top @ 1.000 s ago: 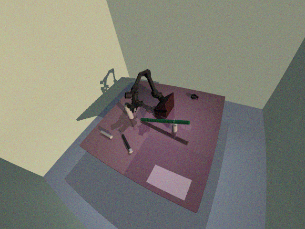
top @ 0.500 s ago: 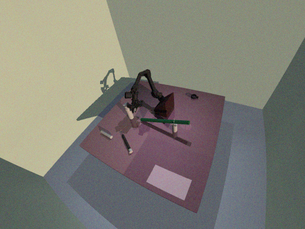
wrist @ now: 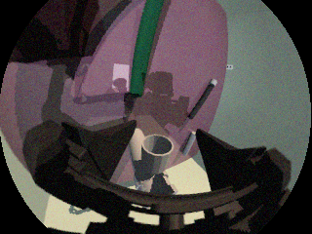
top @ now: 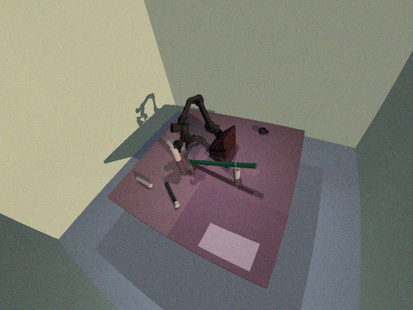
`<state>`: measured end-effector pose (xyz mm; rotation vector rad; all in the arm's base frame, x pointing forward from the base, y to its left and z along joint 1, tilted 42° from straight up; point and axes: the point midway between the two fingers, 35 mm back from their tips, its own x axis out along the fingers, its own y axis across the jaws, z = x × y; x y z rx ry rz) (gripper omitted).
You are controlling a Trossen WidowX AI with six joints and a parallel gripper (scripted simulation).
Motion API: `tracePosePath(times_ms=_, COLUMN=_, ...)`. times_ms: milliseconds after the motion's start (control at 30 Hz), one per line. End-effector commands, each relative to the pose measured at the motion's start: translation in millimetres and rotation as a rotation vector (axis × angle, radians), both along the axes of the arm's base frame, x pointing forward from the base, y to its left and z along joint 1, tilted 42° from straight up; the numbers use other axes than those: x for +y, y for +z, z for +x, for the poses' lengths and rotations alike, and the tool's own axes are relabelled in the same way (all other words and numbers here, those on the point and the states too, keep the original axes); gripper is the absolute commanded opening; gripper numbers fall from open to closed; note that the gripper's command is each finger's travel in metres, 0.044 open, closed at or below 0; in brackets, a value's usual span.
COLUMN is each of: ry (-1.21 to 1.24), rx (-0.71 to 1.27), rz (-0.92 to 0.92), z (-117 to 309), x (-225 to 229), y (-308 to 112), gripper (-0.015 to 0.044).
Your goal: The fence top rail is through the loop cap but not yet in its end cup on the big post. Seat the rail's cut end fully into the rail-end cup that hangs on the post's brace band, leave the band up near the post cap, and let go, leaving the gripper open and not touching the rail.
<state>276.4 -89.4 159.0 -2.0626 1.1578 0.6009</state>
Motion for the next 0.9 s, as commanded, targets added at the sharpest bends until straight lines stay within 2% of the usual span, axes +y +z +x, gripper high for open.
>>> tracePosePath(times_ms=0, ry=-0.006, rx=-0.006, rz=-0.004, z=-0.1, x=13.3, y=3.1, gripper=0.044)
tracePosePath(times_ms=333, ry=-0.027, rx=-0.02, rz=0.022, z=-1.1, x=27.2, y=0.6, gripper=0.044)
tracePosePath(times_ms=700, ry=-0.525, rx=-0.346, rz=0.355, z=-3.5, x=91.0, y=-11.8, gripper=0.044)
tracePosePath(times_ms=867, ry=-0.678, rx=-0.473, rz=0.434, z=-7.8, x=113.5, y=-13.4, gripper=0.044)
